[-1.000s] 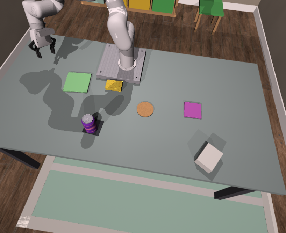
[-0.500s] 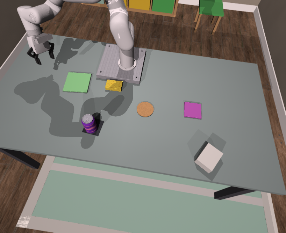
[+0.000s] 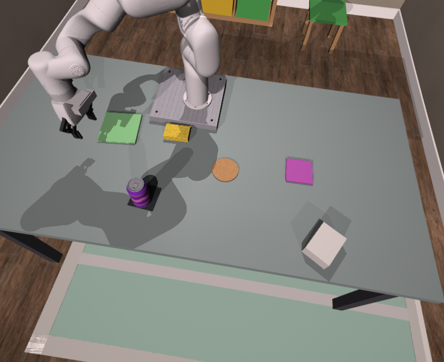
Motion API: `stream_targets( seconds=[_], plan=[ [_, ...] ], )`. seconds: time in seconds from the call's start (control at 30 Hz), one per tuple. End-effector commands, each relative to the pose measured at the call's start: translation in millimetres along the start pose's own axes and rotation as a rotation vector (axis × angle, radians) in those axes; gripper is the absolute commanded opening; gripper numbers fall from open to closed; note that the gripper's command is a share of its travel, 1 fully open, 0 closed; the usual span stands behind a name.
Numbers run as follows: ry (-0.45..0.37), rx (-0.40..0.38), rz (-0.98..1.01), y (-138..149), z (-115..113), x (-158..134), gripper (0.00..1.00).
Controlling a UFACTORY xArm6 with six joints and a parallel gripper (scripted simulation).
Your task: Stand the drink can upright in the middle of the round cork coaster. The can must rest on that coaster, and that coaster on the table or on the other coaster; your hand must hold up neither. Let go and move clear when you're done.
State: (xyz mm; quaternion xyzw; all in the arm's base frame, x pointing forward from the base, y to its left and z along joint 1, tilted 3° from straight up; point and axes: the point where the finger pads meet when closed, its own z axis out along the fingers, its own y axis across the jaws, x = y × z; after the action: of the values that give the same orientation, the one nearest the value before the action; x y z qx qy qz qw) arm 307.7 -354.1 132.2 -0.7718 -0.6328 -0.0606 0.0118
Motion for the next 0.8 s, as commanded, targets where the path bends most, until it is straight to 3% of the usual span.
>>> stream_targets(
  seconds=[0.0,0.2,0.27,0.3,0.4,0.53,0.77],
  plan=[
    [-0.081,0.019,-0.041,34,-3,56,1.0],
    [-0.095,0.015,-0.054,74,-4,139,1.0],
    [-0.095,0.015,-0.054,74,-4,139,1.0],
    [-0.095,0.015,-0.054,94,-5,180,1.0],
    [-0.095,0.015,-0.054,107,-6,205,1.0],
    [-0.095,0.015,-0.054,138,-7,261,1.0],
    [-0.095,0.015,-0.054,139,-7,262,1.0]
  ],
)
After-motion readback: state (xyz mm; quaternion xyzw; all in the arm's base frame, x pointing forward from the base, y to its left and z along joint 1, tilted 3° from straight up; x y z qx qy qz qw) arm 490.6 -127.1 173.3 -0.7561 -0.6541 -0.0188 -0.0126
